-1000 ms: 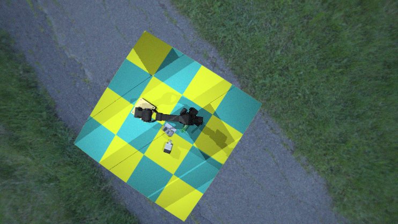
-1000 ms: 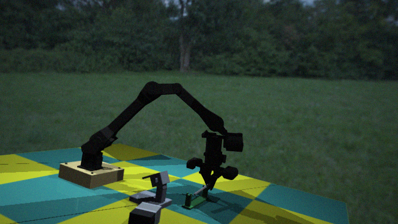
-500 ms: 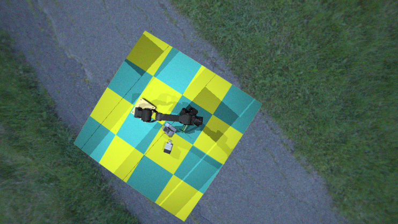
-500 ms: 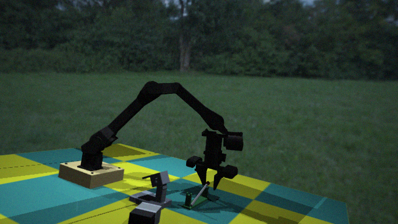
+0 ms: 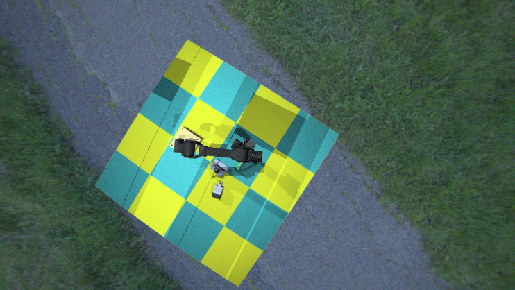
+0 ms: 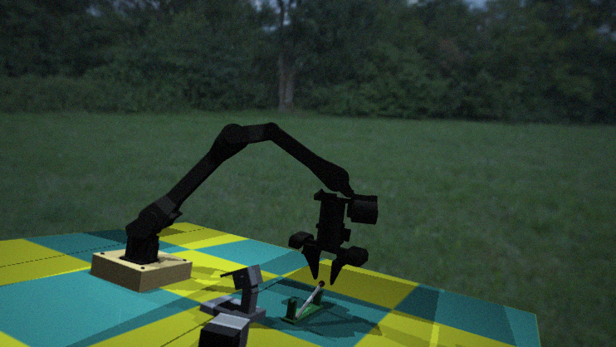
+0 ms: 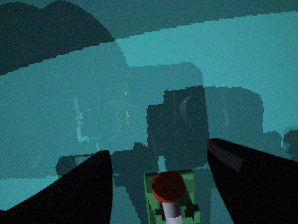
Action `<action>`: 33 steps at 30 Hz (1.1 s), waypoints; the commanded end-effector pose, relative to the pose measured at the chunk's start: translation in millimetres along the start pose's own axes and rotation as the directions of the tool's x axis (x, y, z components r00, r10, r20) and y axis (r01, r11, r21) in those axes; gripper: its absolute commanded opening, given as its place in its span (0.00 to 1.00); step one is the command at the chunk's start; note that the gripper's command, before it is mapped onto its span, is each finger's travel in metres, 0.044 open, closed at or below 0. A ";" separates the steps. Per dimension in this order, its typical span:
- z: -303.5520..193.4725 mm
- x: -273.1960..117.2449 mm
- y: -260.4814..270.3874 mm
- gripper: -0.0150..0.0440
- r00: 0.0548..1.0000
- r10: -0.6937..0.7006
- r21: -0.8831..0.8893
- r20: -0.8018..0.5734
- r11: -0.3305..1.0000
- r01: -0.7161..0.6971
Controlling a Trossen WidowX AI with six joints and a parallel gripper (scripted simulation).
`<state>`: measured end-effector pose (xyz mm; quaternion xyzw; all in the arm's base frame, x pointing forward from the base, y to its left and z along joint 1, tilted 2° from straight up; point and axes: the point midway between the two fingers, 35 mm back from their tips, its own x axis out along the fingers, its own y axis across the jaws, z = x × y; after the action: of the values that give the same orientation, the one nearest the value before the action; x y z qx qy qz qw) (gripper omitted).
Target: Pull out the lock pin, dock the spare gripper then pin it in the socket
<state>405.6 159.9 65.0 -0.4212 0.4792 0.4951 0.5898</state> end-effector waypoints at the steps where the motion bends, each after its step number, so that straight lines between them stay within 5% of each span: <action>1: 1.6 -10.3 0.1 0.59 1.000 -0.001 0.000 0.001 1.000 0.001; 21: 4.7 -44.5 4.7 0.59 1.000 0.021 0.005 -0.011 1.000 -0.021; 26: 3.4 -36.3 4.7 0.82 1.000 0.023 0.005 -0.012 1.000 -0.023; 33: -47.3 -97.9 -3.3 0.56 0.992 -0.005 -0.103 0.125 0.994 0.018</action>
<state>398.6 129.2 122.6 -0.4192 0.4513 0.5320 0.5811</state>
